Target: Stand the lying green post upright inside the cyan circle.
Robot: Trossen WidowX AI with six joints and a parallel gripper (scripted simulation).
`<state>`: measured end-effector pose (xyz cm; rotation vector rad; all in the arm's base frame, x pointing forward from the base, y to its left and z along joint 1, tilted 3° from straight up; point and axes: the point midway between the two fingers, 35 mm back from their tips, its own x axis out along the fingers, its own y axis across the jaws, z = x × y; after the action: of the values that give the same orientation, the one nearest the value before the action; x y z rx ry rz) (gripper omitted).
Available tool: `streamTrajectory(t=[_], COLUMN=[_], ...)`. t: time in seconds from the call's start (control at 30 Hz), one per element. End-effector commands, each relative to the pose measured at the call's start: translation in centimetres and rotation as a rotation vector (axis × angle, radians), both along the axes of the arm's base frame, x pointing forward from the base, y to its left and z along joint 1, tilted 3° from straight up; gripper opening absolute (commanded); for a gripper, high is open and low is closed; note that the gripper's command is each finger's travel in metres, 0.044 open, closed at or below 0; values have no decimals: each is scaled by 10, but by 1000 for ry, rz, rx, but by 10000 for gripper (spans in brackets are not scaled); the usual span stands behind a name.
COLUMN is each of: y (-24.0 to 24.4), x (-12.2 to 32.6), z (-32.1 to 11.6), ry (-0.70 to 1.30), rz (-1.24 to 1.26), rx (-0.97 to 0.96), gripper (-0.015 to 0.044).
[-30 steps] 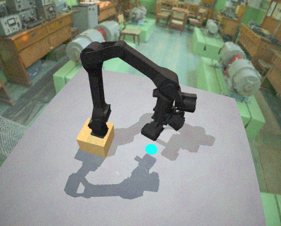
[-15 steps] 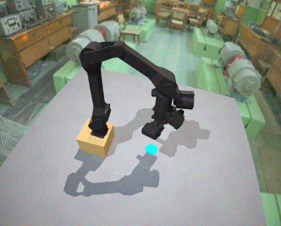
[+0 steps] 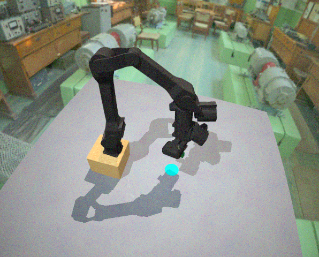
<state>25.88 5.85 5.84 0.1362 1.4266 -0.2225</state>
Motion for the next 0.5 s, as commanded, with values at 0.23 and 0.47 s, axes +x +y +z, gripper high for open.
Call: streamTrajectory(t=[0.23,0.47], y=[2,4], x=[2,5], z=[-8,-12], ry=[-67,-112], rz=[23,38], rx=[-50,-77], gripper=[23,23])
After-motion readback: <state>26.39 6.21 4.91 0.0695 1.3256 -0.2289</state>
